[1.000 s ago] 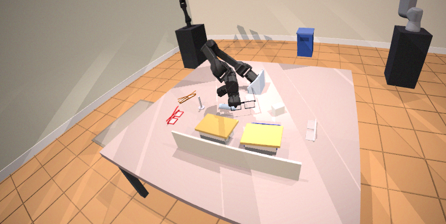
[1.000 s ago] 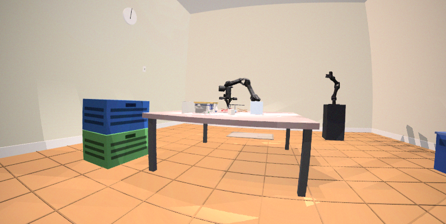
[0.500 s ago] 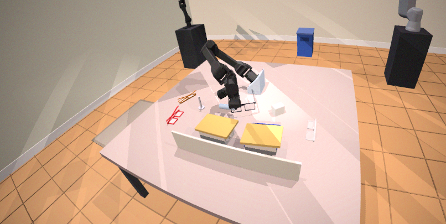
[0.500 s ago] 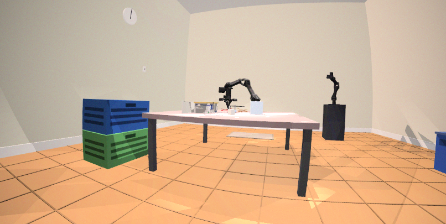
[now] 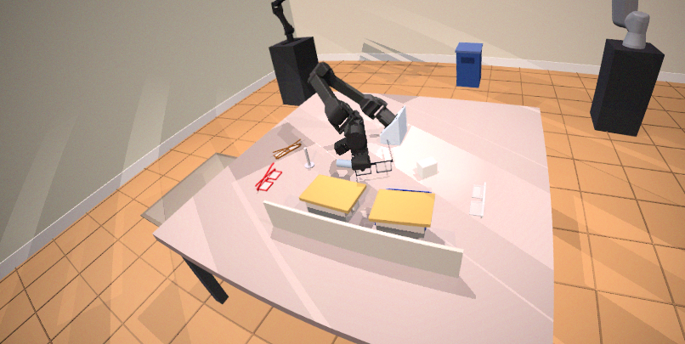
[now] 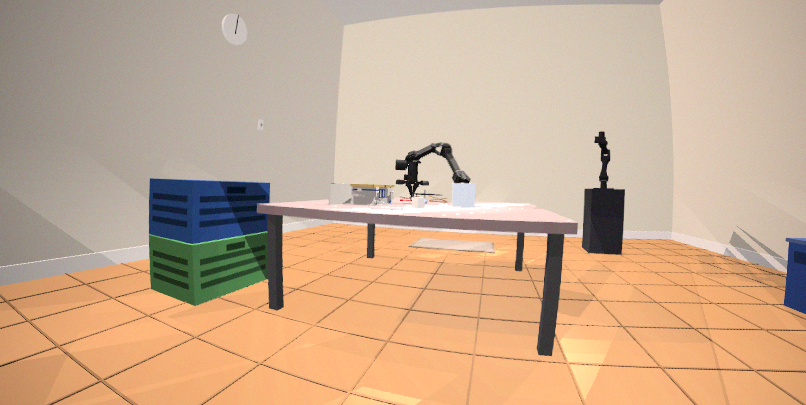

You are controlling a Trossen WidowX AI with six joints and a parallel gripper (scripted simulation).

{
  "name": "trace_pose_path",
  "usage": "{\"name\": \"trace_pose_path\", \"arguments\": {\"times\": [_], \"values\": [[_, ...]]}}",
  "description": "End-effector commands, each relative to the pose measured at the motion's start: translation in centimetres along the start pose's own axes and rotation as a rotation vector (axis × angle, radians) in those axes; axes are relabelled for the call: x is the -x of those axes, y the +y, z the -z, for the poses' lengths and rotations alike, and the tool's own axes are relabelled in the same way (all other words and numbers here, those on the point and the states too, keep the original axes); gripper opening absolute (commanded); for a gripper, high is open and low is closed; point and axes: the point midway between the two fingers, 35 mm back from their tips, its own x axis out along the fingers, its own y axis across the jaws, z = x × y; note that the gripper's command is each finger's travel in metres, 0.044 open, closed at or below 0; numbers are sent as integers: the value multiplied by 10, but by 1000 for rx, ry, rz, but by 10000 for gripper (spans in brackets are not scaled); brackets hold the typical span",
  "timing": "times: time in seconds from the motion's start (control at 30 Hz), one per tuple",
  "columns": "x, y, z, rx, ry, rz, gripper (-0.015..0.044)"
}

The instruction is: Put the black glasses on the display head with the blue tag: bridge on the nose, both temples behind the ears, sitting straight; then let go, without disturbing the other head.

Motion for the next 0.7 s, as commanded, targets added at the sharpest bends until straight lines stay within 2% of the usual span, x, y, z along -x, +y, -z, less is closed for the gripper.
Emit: {"name": "trace_pose_path", "arguments": {"times": [0.0,0.63,0.67], "values": [[-5,-2,0,8,-3,7,0],[-20,-5,0,7,-6,9,0],[-17,-3,0,-1,-3,3,26]]}}
